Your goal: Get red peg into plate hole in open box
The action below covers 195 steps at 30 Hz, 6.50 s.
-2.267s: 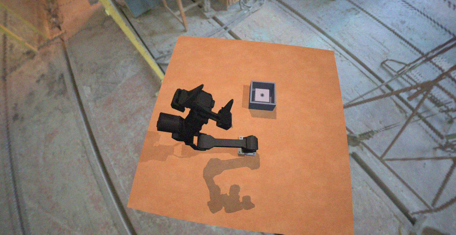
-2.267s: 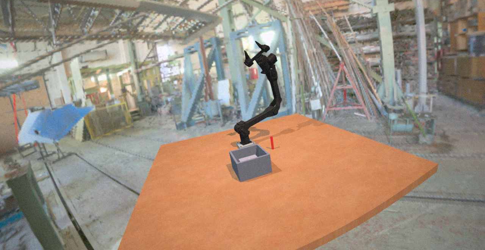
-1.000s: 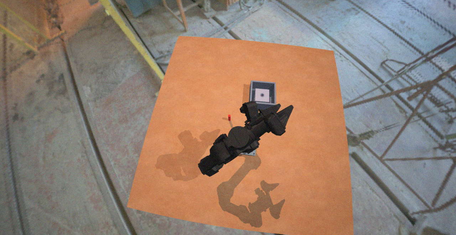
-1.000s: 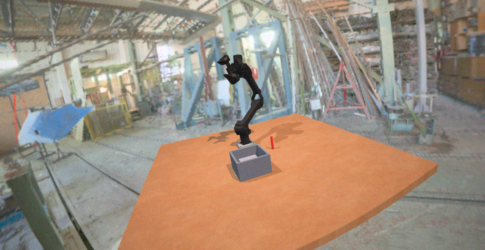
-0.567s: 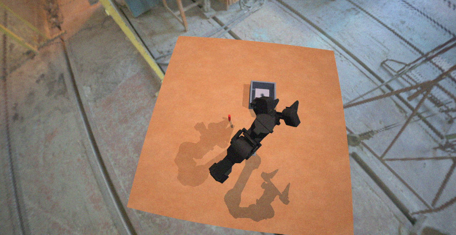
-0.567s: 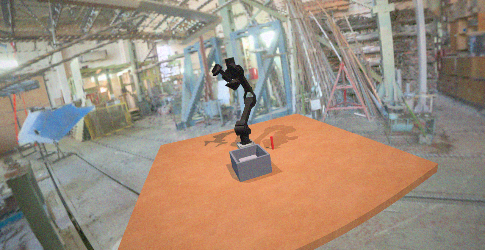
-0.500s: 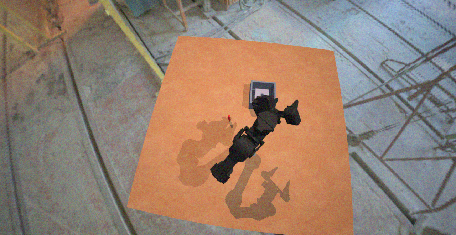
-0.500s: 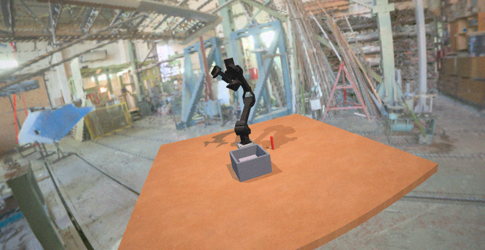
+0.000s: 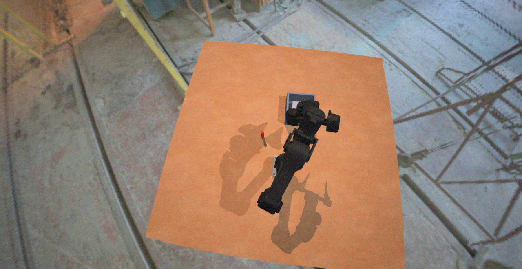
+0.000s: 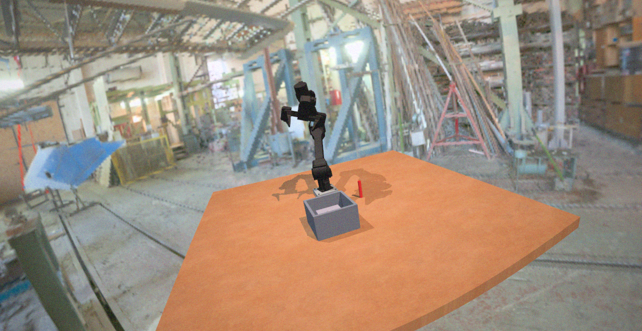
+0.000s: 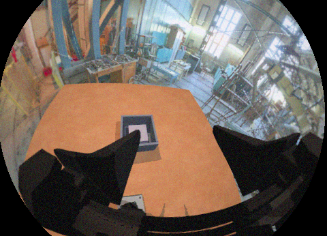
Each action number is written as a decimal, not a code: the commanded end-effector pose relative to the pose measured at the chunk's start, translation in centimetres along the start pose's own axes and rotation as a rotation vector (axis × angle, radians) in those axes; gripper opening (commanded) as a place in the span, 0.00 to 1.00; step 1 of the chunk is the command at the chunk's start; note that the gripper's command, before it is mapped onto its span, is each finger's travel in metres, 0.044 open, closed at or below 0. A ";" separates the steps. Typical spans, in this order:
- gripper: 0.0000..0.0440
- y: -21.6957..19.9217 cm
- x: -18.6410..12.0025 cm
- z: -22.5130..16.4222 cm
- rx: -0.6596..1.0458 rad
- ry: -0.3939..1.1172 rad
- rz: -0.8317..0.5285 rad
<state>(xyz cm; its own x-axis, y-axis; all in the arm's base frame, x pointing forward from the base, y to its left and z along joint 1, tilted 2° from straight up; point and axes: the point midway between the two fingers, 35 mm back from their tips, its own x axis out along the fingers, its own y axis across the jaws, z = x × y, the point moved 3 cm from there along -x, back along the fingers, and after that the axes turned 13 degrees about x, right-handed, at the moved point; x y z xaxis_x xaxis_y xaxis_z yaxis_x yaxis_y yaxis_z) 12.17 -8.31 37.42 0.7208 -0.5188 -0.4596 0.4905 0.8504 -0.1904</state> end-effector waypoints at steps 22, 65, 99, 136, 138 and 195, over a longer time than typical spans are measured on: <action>1.00 12.5 6.5 -8.8 0.389 0.640 0.133; 0.78 23.5 10.5 -26.4 0.788 0.952 -0.179; 0.00 20.5 10.4 -19.0 0.696 0.843 -0.082; 0.00 13.0 18.9 -11.0 0.811 0.644 -0.184; 0.00 12.7 19.5 -11.0 0.823 0.639 -0.191; 0.31 11.0 30.5 -10.4 0.686 0.805 -0.220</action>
<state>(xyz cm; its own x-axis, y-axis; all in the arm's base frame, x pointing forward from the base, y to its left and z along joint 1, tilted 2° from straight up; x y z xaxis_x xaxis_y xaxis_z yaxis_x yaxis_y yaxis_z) 33.78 -13.62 12.16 0.1807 -0.2432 -0.9530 0.9284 0.3622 0.0836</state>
